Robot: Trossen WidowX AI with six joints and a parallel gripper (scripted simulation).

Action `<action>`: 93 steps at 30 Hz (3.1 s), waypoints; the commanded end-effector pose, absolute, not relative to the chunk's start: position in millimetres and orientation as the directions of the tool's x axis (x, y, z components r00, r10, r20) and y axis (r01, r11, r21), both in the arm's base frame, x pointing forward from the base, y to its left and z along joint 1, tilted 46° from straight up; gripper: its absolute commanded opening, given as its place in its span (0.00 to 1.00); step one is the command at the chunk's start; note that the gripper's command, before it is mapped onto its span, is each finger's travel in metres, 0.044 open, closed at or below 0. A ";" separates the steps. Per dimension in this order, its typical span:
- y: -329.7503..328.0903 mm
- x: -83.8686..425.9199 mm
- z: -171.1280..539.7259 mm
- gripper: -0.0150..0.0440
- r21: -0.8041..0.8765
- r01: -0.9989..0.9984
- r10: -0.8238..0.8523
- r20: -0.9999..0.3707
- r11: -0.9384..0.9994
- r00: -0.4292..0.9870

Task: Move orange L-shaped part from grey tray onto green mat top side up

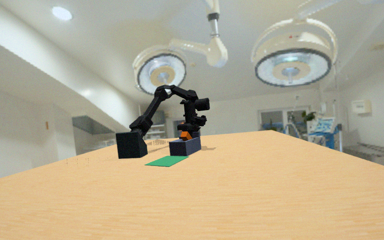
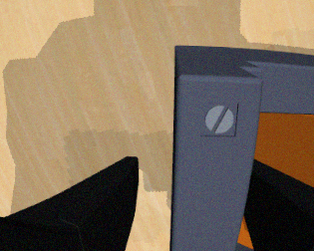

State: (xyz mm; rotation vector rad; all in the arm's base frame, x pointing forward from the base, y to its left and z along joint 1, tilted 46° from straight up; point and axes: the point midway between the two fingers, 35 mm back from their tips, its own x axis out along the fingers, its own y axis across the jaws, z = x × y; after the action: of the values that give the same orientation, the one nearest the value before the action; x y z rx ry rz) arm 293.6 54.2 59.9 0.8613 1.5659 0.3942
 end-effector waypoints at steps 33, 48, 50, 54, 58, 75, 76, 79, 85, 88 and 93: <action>-21.5 291.5 129.1 0.56 0.681 0.306 0.708 -0.705 0.665 0.031; -21.5 291.5 129.1 0.56 0.681 0.306 0.708 -0.705 0.665 0.031; -23.1 291.4 127.6 0.65 0.688 0.266 0.708 -0.706 0.675 0.031; -32.3 290.4 119.4 0.73 0.707 0.026 0.706 -0.708 0.707 0.029; -44.6 288.3 108.3 0.73 0.666 -0.301 0.705 -0.709 0.682 0.027; -78.1 277.3 76.4 0.73 0.200 -0.953 0.706 -0.707 0.227 0.020; -78.1 277.3 76.4 0.73 0.200 -0.953 0.706 -0.707 0.227 0.020; -78.1 277.3 76.4 0.73 0.200 -0.953 0.706 -0.707 0.227 0.020; -78.1 277.3 76.4 0.73 0.200 -0.953 0.706 -0.707 0.227 0.020; -78.1 277.3 76.4 0.73 0.200 -0.953 0.706 -0.707 0.227 0.020; -74.1 277.7 72.2 0.73 0.200 -0.953 0.706 -0.708 0.227 0.020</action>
State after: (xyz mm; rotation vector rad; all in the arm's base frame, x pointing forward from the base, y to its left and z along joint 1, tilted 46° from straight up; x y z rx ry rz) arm 278.5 -77.1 77.7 -0.3604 0.8235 1.3202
